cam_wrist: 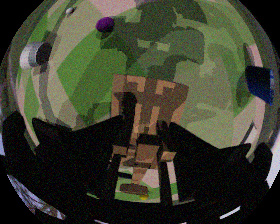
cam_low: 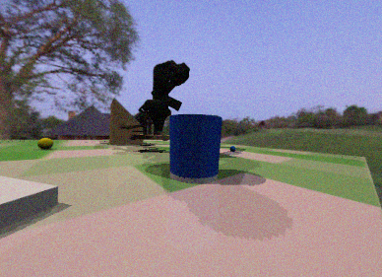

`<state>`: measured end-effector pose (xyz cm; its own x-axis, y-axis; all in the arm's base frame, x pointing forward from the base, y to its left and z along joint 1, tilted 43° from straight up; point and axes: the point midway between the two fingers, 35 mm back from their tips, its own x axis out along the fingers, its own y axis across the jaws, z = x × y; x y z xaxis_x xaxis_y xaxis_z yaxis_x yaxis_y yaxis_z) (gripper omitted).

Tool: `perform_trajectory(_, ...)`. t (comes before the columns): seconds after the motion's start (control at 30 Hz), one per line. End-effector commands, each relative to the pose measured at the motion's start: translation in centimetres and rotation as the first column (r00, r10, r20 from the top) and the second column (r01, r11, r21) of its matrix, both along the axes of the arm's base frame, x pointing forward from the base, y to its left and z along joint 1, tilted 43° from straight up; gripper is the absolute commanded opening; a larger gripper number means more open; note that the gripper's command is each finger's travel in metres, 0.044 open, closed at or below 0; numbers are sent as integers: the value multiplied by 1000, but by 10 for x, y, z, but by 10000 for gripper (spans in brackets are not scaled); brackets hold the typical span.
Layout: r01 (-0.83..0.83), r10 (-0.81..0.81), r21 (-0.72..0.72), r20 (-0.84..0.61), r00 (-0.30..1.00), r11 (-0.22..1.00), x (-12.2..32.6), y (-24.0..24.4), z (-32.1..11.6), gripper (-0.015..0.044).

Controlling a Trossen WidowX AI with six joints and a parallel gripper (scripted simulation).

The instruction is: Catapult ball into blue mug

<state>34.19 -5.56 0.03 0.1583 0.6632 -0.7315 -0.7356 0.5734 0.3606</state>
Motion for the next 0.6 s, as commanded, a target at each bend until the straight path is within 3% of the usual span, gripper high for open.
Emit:
perform_trajectory(0.0, 20, -20, -5, -8, 1000, 1000, 6, -7, 0, 0)
perform_trajectory(0.57, 20, -20, -6, -8, 1000, 1000, 11, 8, -18, 0)
